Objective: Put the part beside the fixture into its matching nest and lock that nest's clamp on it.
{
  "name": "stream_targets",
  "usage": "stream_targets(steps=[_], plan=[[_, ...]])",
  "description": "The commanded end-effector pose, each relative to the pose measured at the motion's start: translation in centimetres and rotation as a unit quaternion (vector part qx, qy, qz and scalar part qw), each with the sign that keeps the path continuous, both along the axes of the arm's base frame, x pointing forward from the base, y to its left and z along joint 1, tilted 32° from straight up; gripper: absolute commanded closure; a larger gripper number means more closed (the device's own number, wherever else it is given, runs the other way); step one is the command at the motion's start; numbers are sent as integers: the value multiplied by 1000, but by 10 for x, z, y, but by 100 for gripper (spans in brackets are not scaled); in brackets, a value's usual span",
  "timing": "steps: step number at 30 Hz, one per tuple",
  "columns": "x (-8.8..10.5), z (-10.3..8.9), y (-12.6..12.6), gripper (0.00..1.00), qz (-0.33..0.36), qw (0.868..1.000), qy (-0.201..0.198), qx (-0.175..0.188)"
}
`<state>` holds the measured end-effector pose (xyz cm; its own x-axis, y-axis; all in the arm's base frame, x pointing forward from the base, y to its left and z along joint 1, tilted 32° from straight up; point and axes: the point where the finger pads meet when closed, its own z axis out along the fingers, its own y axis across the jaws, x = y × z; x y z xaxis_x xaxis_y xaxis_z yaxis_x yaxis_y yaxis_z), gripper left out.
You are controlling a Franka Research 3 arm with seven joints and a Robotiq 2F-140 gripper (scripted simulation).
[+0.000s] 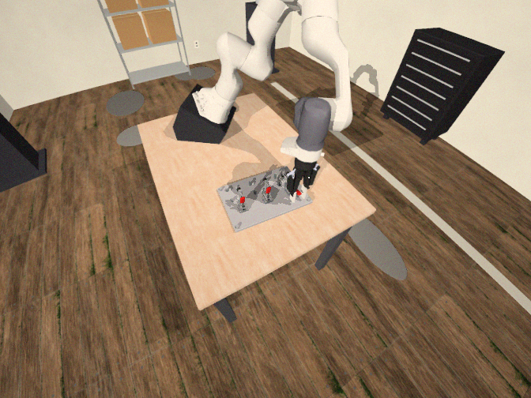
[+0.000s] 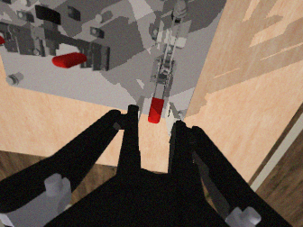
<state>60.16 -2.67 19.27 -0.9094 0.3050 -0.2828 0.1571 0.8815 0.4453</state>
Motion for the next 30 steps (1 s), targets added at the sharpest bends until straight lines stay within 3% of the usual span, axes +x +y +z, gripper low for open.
stream_targets(steps=[1, 17, 30], plan=[[1, -1, 1, 72, 0, 1000, 1, 0], [0, 2, 1, 72, 0, 1000, 1, 0], [-14, 33, -13, 72, 0, 1000, 1, 0]])
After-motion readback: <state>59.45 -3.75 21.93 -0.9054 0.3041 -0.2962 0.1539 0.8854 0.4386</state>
